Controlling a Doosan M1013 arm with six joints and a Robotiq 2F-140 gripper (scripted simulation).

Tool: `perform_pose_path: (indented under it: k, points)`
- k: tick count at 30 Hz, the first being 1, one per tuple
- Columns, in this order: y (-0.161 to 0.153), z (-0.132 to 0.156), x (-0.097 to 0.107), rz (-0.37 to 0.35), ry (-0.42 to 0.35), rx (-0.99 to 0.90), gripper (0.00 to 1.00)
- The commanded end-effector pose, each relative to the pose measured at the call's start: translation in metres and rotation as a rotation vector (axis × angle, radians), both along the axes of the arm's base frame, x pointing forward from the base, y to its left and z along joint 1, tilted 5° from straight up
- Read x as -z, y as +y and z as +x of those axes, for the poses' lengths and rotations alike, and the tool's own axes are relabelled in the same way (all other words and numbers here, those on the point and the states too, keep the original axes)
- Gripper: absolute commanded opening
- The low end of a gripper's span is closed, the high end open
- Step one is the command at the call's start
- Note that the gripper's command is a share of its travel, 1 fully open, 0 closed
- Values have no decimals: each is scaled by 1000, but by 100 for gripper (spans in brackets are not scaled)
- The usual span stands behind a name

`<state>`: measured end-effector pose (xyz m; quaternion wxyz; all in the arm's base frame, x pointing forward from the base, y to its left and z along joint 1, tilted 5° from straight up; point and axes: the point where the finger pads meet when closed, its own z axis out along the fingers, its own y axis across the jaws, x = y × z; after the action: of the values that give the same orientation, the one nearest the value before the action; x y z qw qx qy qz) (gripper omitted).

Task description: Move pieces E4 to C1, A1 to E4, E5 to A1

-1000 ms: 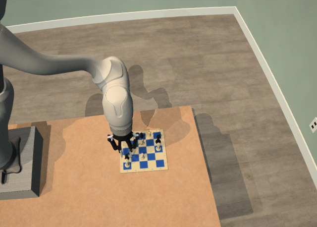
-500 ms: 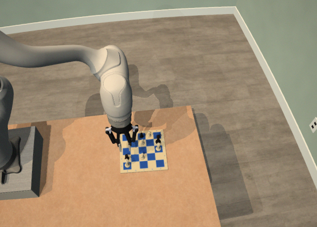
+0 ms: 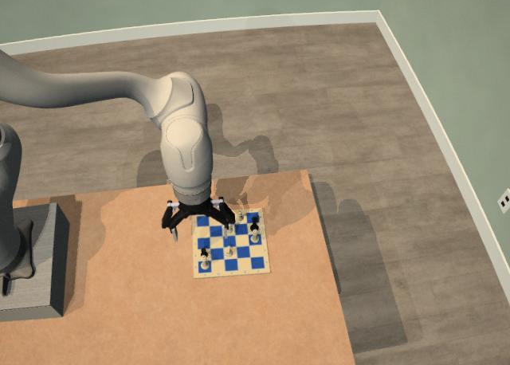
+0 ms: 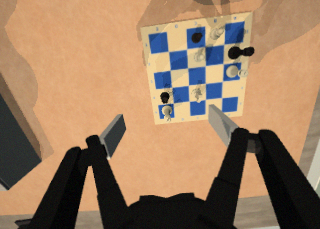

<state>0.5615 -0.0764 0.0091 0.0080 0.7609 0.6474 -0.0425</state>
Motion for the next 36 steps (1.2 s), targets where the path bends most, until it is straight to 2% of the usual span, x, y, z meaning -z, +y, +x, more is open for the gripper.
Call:
perform_pose_path:
  k: [1,11,13,17,19,20,36]
  points:
    - [0,0,0,0,0,0,100]
    - [0,0,0,0,0,5,100]
    - [-7,0,-5,-5,-6,93,100]
    - [-31,-3,-24,-22,-28,411,100]
    - [-33,-3,-26,-24,-30,445,100]
    - [-33,-3,-26,-24,-30,445,25]
    - [-33,-3,-26,-24,-30,445,25]
